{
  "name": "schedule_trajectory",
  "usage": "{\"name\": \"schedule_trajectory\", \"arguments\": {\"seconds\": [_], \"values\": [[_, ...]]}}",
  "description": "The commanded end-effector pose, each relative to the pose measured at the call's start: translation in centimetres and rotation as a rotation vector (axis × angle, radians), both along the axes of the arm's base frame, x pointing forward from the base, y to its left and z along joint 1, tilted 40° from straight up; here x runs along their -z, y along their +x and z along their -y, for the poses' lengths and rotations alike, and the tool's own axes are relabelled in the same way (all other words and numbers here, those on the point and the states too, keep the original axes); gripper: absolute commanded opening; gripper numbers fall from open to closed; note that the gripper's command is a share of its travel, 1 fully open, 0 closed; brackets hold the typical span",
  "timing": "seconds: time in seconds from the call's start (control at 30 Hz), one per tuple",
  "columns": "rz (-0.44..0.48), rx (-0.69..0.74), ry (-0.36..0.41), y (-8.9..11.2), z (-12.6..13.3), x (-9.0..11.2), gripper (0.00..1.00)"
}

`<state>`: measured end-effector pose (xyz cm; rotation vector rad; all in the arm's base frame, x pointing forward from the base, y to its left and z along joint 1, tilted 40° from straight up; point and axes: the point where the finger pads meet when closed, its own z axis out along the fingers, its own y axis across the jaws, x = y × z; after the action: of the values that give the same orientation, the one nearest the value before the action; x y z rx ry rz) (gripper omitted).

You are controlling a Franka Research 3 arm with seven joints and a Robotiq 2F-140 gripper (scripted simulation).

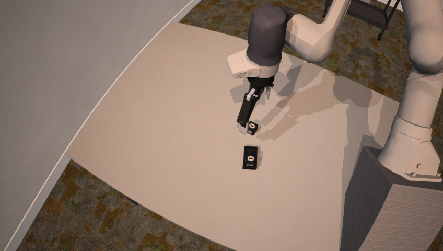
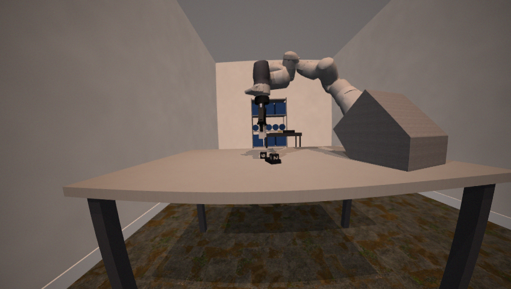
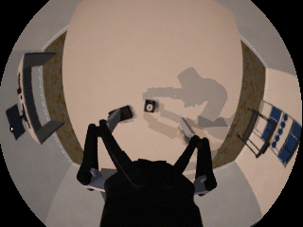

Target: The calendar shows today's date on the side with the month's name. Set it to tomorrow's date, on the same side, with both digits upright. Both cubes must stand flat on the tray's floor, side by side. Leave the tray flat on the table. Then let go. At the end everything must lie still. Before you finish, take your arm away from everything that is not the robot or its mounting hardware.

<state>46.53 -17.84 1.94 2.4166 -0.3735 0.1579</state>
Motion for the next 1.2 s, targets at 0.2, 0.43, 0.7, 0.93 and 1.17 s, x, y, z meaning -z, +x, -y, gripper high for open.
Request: {"name": "schedule_trajectory", "arguments": {"seconds": [0.2, 0.43, 0.7, 0.93, 1.17], "values": [[0.015, 0.013, 0.002, 0.06, -0.77, -0.50, 0.29], [0.015, 0.013, 0.002, 0.06, -0.77, -0.50, 0.29], [0.015, 0.013, 0.002, 0.06, -0.77, -0.50, 0.29], [0.015, 0.013, 0.002, 0.06, -0.77, -0.50, 0.29], [0.015, 0.013, 0.002, 0.06, -0.77, -0.50, 0.29]]}}
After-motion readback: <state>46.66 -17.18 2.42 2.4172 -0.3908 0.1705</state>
